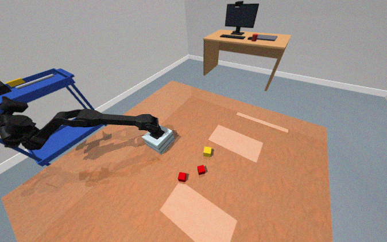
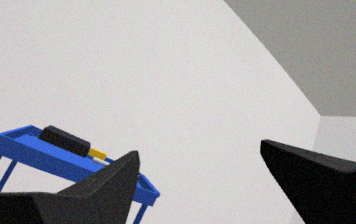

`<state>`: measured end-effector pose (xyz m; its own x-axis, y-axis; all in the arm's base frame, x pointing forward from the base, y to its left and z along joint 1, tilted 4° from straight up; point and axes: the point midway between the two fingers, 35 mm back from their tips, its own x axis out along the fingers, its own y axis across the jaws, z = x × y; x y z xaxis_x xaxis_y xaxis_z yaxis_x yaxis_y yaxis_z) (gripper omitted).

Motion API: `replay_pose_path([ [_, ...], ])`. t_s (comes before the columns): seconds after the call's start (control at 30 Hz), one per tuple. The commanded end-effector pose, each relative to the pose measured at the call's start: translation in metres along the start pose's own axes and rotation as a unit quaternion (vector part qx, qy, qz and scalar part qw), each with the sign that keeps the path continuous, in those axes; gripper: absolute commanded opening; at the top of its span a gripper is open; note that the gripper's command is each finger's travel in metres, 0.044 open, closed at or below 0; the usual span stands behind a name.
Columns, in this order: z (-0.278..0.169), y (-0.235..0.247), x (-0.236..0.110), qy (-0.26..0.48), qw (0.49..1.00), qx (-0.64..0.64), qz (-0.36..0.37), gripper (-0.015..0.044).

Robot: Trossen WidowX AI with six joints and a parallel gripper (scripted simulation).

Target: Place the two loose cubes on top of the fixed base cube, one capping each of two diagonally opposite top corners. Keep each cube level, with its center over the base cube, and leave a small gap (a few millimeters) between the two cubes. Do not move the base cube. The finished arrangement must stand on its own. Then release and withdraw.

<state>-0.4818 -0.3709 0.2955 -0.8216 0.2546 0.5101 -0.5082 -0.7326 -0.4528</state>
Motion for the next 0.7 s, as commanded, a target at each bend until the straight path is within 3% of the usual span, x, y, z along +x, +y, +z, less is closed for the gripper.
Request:
replay_pose_path([
  [0.0, 0.001, 0.0, -0.001, -0.001, 1.0, 0.0, 0.002, 0.0374],
  [0.13, 0.026, 0.012, -0.021, -0.019, 0.999, -0.004, 0.039, 0.0269],
  [0.67, 0.178, 0.049, -0.22, -0.176, 0.932, -0.034, 0.315, 0.0265],
])
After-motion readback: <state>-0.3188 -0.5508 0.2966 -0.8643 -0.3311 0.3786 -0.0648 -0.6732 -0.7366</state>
